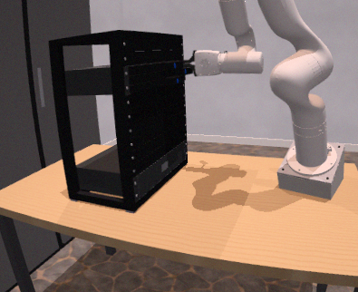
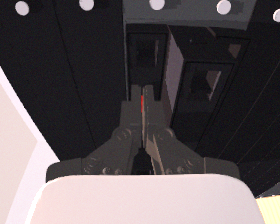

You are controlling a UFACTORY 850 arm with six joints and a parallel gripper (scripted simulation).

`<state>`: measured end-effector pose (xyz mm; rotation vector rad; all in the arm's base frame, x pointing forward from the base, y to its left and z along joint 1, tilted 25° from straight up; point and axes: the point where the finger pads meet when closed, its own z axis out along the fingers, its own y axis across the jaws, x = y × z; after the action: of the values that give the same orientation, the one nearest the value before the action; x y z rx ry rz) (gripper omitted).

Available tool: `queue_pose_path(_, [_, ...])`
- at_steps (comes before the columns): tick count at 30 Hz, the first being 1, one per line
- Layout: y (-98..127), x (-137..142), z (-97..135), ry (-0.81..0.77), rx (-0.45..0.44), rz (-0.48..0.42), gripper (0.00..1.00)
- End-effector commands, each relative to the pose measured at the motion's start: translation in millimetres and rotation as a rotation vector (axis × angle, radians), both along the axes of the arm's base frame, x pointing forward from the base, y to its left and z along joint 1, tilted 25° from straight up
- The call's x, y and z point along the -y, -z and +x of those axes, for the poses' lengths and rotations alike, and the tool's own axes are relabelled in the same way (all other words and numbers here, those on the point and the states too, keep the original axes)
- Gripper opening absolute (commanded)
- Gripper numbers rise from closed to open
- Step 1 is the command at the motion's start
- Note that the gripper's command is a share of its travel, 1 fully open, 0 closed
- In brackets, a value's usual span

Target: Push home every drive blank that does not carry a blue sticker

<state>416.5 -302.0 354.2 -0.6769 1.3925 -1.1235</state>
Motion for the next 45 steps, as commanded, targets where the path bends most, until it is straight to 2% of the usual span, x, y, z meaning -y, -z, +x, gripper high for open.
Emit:
queue_pose_path(1, [0, -1, -7, 0.002, 0.003, -0.001, 0.0])
queue_pose_path(15, [9, -19, -78, 0.002, 0.003, -0.001, 0.0])
queue_pose_path(23, [11, -21, -88, 0.002, 0.003, -0.001, 0.0])
queue_pose_path(45, [11, -21, -88, 0.002, 0.003, -0.001, 0.0])
